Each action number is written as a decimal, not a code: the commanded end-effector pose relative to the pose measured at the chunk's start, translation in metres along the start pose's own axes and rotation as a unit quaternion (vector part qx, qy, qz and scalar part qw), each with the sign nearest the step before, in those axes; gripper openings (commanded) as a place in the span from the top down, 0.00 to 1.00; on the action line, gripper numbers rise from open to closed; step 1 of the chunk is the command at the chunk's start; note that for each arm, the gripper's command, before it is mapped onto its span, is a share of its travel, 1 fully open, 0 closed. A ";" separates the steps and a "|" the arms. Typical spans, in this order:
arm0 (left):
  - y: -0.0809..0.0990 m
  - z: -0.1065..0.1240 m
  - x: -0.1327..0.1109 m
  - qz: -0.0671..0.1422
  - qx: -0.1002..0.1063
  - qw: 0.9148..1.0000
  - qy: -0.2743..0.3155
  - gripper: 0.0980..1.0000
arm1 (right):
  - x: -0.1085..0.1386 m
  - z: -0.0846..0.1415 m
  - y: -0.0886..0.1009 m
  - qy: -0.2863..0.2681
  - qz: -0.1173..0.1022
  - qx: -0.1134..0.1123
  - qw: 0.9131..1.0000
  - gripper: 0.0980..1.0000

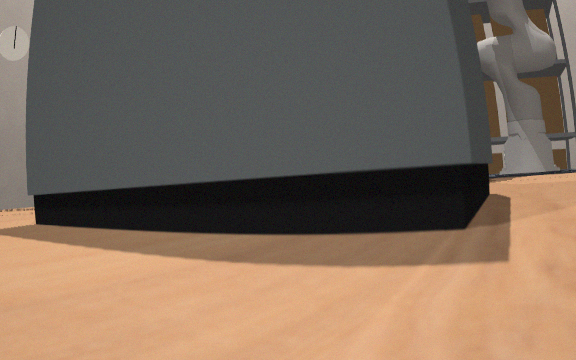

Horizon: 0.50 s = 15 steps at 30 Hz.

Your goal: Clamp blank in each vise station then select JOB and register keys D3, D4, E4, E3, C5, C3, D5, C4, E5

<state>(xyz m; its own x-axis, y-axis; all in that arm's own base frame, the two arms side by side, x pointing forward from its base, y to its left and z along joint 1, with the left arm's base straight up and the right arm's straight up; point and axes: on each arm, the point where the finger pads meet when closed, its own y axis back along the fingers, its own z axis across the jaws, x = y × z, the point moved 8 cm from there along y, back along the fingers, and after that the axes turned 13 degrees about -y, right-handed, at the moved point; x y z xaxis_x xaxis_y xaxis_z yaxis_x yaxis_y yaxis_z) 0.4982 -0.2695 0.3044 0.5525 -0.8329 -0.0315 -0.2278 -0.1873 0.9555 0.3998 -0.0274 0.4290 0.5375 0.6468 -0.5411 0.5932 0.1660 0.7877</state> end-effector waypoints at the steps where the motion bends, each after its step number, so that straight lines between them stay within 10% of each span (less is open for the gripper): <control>1: 0.003 -0.006 0.004 0.041 0.052 0.990 -0.122 1.00 | 0.000 0.000 0.000 0.000 0.000 0.000 1.000 0.00; 11: 0.000 0.002 -0.005 0.073 0.116 0.959 -0.249 1.00 | 0.000 0.000 0.000 0.000 0.000 0.000 1.000 0.00; 15: -0.002 0.003 -0.012 0.102 0.144 0.929 -0.325 1.00 | 0.000 0.000 0.000 0.000 0.000 0.000 1.000 0.00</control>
<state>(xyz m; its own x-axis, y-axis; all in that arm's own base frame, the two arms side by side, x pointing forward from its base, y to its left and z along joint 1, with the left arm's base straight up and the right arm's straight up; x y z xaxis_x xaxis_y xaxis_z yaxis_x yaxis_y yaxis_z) 0.4826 -0.2570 0.2954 0.1343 -0.9840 -0.1170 -0.4701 -0.1672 0.8667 0.3998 -0.0274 0.4290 0.5375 0.6468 -0.5411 0.5932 0.1660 0.7877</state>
